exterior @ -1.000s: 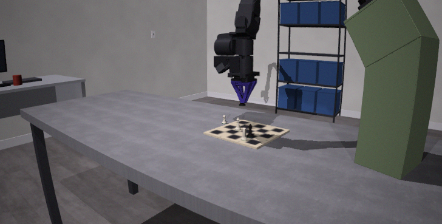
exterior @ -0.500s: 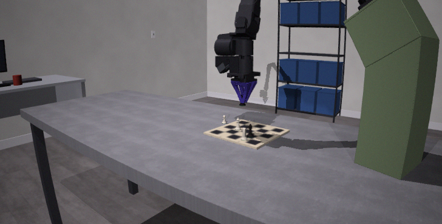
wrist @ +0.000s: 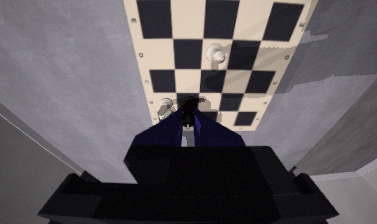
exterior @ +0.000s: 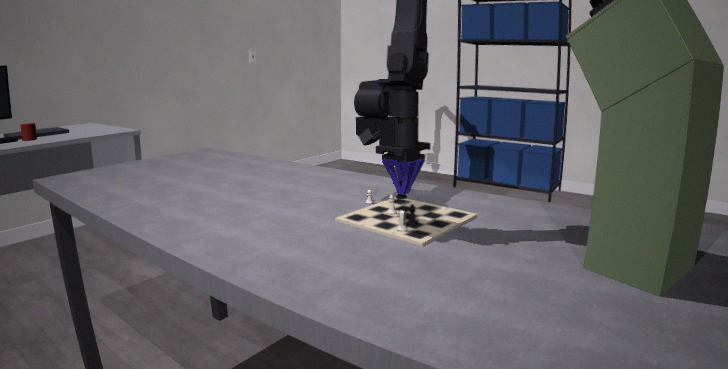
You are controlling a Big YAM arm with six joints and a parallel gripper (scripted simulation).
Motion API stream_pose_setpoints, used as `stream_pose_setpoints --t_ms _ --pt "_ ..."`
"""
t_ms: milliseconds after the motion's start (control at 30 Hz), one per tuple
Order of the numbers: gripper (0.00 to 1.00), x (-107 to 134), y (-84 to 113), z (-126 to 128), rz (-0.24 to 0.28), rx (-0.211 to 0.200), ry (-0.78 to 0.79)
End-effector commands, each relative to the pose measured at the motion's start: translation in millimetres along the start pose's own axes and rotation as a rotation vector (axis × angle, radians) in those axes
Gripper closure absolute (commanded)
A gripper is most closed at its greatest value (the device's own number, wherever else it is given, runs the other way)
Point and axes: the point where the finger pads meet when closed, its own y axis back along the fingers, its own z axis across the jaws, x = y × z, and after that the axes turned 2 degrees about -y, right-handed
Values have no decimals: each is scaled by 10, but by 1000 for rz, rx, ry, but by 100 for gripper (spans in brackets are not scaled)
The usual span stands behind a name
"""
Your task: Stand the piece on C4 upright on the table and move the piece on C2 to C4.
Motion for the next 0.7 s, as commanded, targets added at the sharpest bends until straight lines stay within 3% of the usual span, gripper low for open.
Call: stream_pose_setpoints --t_ms 0,333,433,667 --pt "100 -126 -55 -54 -29 -2 -4" --pt "100 -126 -443 -55 -28 -1 -4" --pt "100 -320 -356 -63 -67 -5 -13" --pt "100 -225 -398 -66 -47 -3 -10"
